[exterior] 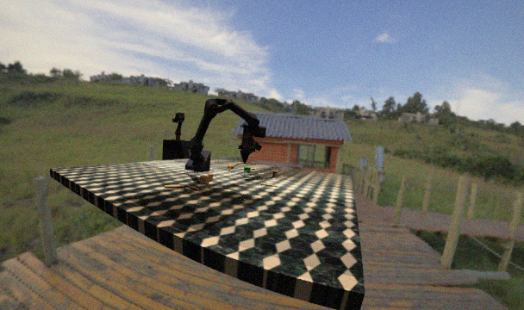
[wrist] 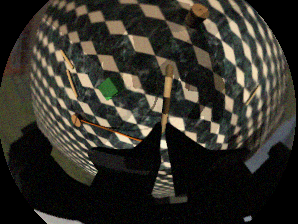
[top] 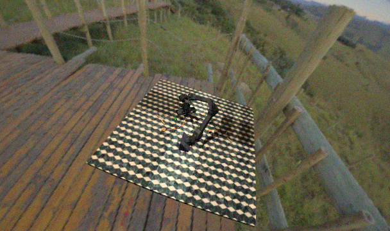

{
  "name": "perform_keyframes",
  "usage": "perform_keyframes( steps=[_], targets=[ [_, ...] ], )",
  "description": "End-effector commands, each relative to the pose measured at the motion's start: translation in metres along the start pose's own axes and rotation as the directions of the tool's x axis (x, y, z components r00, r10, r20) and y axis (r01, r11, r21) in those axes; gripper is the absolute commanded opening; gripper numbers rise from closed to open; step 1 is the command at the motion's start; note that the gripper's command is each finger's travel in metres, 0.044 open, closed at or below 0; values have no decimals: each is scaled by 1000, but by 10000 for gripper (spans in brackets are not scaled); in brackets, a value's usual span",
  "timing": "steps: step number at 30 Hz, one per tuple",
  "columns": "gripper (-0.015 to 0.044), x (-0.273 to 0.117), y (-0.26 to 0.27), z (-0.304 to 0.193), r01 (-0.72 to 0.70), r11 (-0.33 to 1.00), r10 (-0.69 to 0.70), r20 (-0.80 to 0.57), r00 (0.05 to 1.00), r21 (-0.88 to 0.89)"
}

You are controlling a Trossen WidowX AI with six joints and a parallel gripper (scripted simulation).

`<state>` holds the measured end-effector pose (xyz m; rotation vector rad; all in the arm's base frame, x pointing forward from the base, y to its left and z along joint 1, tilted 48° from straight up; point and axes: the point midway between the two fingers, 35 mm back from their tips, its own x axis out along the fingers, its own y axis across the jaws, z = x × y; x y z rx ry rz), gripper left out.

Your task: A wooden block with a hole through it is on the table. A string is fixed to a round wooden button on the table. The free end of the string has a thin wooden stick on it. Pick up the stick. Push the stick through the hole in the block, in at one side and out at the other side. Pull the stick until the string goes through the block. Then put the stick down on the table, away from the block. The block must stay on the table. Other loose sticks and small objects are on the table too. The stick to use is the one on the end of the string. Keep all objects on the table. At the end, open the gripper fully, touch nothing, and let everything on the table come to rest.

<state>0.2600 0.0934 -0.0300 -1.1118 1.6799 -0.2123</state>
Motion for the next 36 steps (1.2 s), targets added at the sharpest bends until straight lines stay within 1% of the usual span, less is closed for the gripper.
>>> perform_keyframes(
  steps=[1, 9, 17, 27, 36],
  targets=[
    [0, -1, 7, 1, -4, 986, 2, -12, 1000, -164],
    [0, -2, 18, 4, -10, 912, -1, -25, 1000, -409],
    [0, -3, 29, 6, -20, 778, -5, -39, 999, -628],
    [0, -4, 42, 8, -41, 538, -13, -57, 998, -842],
    [0, -5, 54, 9, -65, 274, -21, -74, 997, -960]
  ],
)
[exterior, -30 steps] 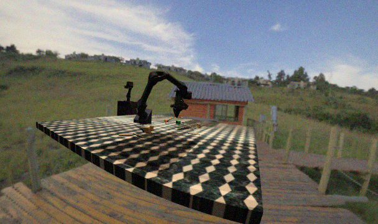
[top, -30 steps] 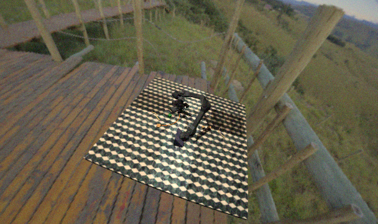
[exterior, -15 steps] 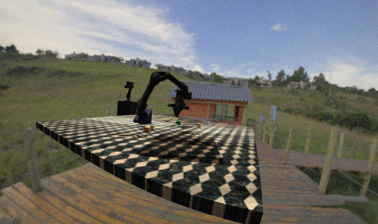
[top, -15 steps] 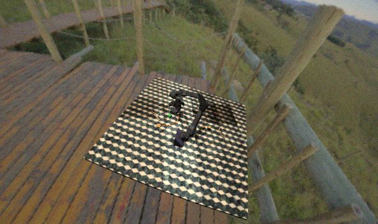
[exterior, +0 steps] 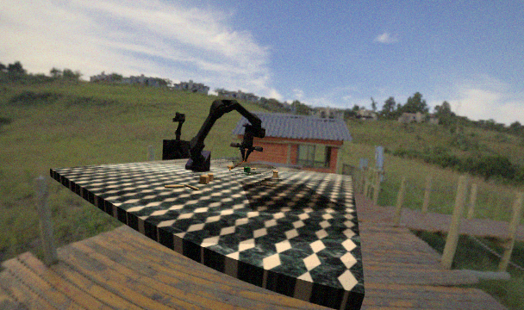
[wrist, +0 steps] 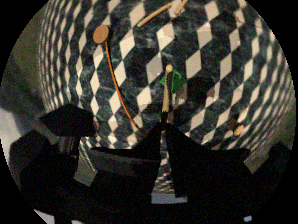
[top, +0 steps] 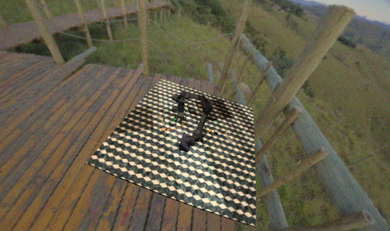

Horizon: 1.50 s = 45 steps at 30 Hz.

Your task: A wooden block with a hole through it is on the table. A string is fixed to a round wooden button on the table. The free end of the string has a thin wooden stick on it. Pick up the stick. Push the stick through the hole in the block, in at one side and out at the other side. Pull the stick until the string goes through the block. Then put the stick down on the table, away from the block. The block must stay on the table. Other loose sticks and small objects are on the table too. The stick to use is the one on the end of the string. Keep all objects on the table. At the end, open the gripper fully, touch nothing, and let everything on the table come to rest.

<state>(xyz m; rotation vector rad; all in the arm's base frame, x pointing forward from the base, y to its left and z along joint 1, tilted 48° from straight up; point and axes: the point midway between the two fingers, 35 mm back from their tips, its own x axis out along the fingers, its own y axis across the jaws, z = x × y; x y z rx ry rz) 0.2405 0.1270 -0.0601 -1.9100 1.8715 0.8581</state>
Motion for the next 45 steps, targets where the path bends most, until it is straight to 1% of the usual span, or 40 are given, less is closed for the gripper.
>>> perform_keyframes(
  steps=[1, 10, 20, 26, 33, 39, 45],
  targets=[
    [0, 0, 3, 7, -13, 986, 12, -7, 1000, -164],
    [0, -1, 7, 19, -31, 897, 23, -24, 999, -441],
    [0, -1, 13, 31, -56, 709, 35, -44, 998, -703],
    [0, -1, 17, 39, -71, 560, 42, -57, 998, -826],
    [0, 0, 21, 47, -86, 356, 50, -73, 996, -931],
    [0, 0, 25, 55, -95, 166, 57, -87, 995, -981],
    [0, 1, 29, 62, -101, -30, 63, -102, 993, -994]
  ],
)
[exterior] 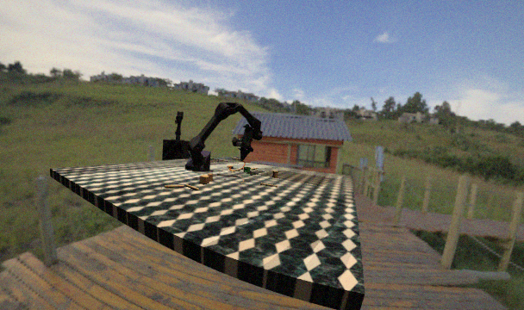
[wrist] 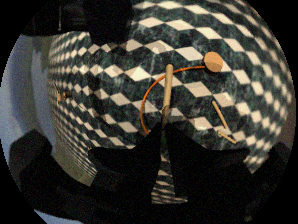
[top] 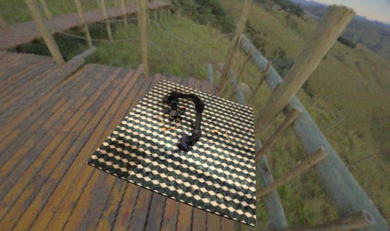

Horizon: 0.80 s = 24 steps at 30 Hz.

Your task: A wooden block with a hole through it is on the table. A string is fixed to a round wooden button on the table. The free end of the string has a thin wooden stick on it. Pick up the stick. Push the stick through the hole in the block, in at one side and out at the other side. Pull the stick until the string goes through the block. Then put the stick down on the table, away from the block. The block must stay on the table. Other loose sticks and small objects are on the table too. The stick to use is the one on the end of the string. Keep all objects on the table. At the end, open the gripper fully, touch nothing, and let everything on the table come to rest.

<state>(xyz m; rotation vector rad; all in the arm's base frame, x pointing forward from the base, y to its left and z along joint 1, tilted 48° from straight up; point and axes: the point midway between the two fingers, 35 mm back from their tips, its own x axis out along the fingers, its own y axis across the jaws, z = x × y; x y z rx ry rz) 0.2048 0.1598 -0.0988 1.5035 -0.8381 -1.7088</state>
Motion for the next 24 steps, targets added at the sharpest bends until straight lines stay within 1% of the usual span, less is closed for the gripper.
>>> perform_keyframes(
  steps=[1, 6, 12, 18, 24],
  targets=[
    [0, 1, -6, 5, -13, 986, 14, 9, 1000, -165],
    [0, 1, -11, 9, -22, 946, 28, 12, 1000, -323],
    [0, 2, -18, 15, -31, 865, 45, 16, 999, -501],
    [0, 3, -24, 20, -34, 752, 62, 19, 998, -659],
    [0, 4, -30, 25, -31, 611, 80, 22, 997, -791]
  ],
)
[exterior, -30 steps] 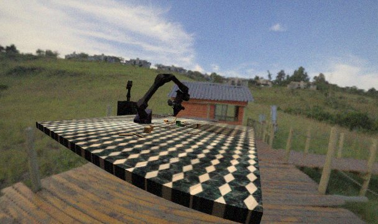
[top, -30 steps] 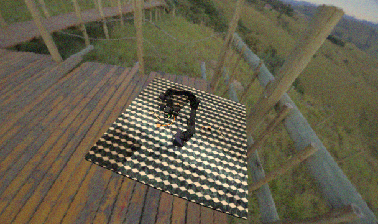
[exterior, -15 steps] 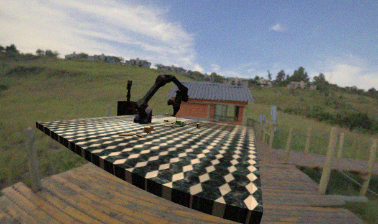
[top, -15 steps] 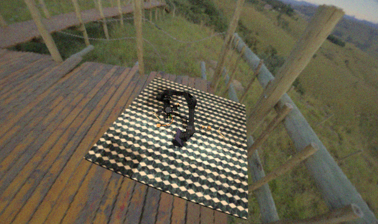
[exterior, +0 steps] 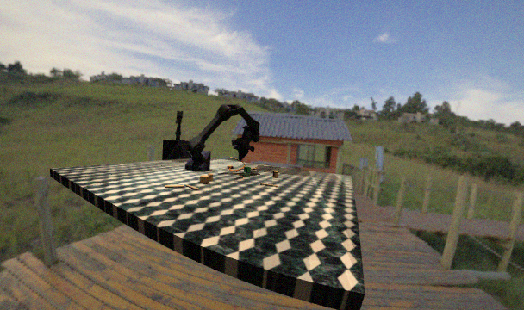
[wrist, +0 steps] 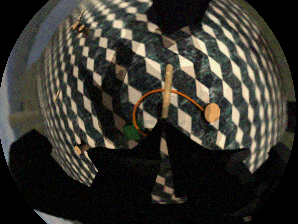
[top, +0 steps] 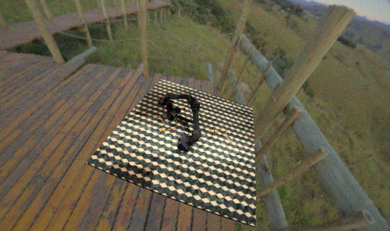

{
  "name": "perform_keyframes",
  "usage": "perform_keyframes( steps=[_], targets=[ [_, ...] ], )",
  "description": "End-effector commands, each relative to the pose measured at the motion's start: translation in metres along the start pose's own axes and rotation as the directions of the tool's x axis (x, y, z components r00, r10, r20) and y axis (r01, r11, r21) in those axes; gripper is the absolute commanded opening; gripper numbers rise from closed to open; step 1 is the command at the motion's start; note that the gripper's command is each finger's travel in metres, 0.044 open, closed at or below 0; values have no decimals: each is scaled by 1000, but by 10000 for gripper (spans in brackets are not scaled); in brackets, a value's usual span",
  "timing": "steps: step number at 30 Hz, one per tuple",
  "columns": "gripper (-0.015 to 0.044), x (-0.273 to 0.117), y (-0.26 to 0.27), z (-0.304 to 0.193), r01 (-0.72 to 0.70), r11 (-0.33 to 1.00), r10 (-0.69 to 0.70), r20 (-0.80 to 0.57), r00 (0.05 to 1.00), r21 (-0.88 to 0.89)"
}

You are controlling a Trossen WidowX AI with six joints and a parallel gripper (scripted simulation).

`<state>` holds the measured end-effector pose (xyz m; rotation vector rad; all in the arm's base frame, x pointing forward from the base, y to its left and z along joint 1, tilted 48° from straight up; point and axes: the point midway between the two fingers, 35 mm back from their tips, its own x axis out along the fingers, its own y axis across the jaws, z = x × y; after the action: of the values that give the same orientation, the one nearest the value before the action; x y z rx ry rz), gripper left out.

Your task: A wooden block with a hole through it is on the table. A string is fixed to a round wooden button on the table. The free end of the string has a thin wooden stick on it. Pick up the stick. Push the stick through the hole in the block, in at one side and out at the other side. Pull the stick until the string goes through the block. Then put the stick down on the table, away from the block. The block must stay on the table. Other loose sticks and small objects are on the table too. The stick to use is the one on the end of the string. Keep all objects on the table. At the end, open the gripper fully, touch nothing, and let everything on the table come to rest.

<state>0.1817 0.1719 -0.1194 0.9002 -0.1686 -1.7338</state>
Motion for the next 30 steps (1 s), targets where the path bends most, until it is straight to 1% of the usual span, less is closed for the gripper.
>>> perform_keyframes(
  steps=[1, 5, 7, 19, 30],
  targets=[
    [0, 1, -8, 0, -4, 986, 6, 17, 1000, -164],
    [0, 2, -13, 0, -6, 959, 14, 26, 1000, -284],
    [0, 2, -14, 0, -6, 953, 15, 28, 1000, -304],
    [0, 2, -13, -1, -10, 959, 17, 21, 1000, -282],
    [0, -2, -14, -13, -8, 959, 7, -5, 1000, -282]
  ],
)
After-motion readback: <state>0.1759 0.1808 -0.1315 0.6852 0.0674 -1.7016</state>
